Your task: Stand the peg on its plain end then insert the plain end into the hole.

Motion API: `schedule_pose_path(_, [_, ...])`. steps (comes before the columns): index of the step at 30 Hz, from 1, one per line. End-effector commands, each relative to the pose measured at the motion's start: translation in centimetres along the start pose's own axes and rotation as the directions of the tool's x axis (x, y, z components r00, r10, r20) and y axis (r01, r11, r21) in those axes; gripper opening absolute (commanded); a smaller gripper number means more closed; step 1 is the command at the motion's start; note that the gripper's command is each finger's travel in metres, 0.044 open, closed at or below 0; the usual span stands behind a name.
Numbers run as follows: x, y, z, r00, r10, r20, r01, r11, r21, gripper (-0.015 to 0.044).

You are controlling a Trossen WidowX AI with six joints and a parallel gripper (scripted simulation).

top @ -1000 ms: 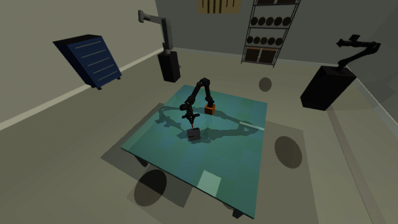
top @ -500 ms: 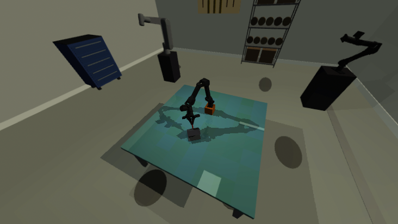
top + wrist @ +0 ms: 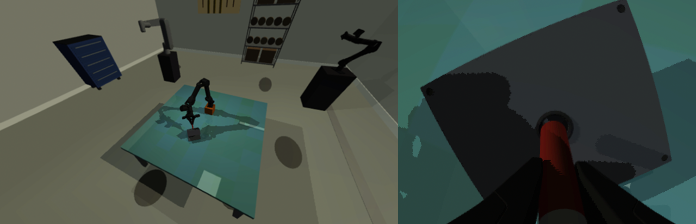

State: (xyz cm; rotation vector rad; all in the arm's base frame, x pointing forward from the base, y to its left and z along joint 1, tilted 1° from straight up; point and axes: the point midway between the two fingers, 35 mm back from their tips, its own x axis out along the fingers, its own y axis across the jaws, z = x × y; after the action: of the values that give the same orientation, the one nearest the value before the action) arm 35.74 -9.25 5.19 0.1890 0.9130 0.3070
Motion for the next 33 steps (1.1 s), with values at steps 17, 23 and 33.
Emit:
schedule_pose_path(17, [0.7,-0.1,0.0,1.0,-0.001,0.001,0.001,1.0,-0.001,0.0])
schedule_pose_path(23, [0.9,-0.2,-0.1,1.0,-0.001,0.001,0.001,1.0,-0.001,0.0])
schedule_pose_path(33, [1.3,-0.2,0.0,1.0,-0.001,0.002,0.001,1.0,0.0,0.0])
